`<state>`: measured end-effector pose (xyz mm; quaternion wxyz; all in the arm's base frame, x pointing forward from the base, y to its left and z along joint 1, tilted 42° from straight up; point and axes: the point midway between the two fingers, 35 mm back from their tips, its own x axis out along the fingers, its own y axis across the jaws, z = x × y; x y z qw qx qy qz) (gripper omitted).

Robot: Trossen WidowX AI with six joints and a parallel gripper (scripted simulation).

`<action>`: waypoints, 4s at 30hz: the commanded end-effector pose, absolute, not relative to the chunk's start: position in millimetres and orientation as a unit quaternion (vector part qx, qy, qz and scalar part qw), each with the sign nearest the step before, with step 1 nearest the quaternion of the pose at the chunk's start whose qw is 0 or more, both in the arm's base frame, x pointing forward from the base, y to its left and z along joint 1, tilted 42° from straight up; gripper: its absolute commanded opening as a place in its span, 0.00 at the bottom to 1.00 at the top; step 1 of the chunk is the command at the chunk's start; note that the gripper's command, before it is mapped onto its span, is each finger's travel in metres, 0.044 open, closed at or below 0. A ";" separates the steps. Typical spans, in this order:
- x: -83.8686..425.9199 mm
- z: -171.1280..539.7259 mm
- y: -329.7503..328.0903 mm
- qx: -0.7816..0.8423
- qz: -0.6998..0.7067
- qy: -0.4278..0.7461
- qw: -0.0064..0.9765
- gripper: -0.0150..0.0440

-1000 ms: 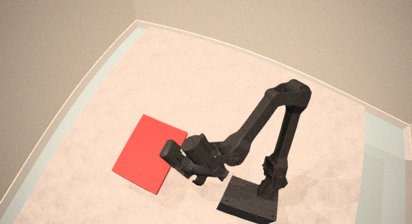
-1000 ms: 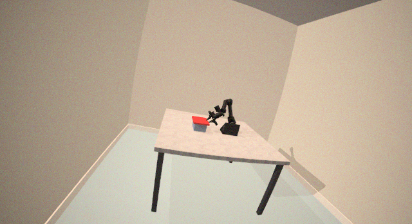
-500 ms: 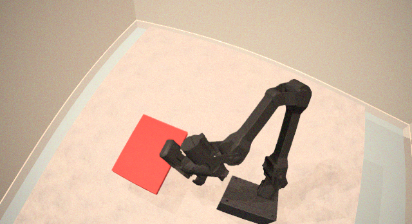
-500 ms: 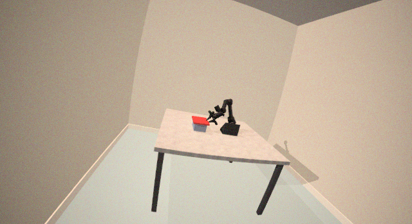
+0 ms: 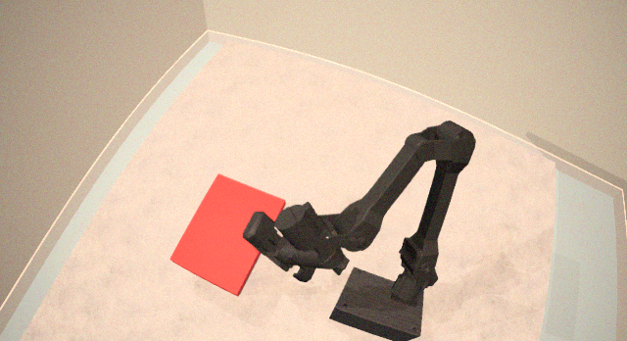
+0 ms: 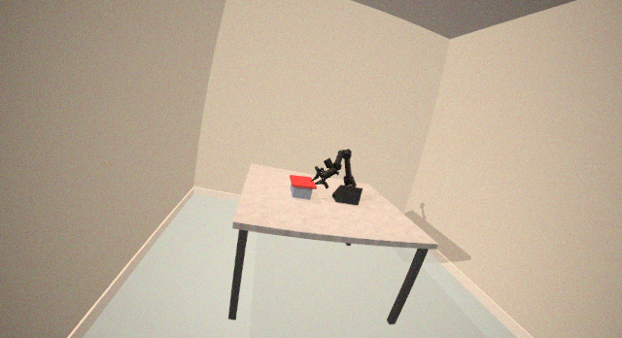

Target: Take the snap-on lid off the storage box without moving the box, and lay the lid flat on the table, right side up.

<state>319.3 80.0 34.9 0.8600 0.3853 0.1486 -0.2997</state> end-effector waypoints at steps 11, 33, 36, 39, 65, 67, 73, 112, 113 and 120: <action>318.5 40.3 85.3 0.388 -0.295 0.145 0.861 0.25; 319.9 39.2 84.3 0.385 -0.297 0.147 0.861 0.25; 320.2 39.2 84.4 0.385 -0.297 0.147 0.861 0.25; 320.4 39.2 84.4 0.385 -0.297 0.147 0.861 0.25; 322.5 39.2 84.4 0.385 -0.297 0.147 0.861 0.25; 322.7 39.2 84.4 0.385 -0.297 0.147 0.861 0.25; 323.1 39.2 84.4 0.385 -0.297 0.147 0.861 0.25; 326.3 39.3 84.6 0.385 -0.297 0.147 0.861 0.25; 325.5 40.0 85.2 0.386 -0.295 0.147 0.861 0.25; 325.3 46.8 91.2 0.386 -0.294 0.147 0.862 0.25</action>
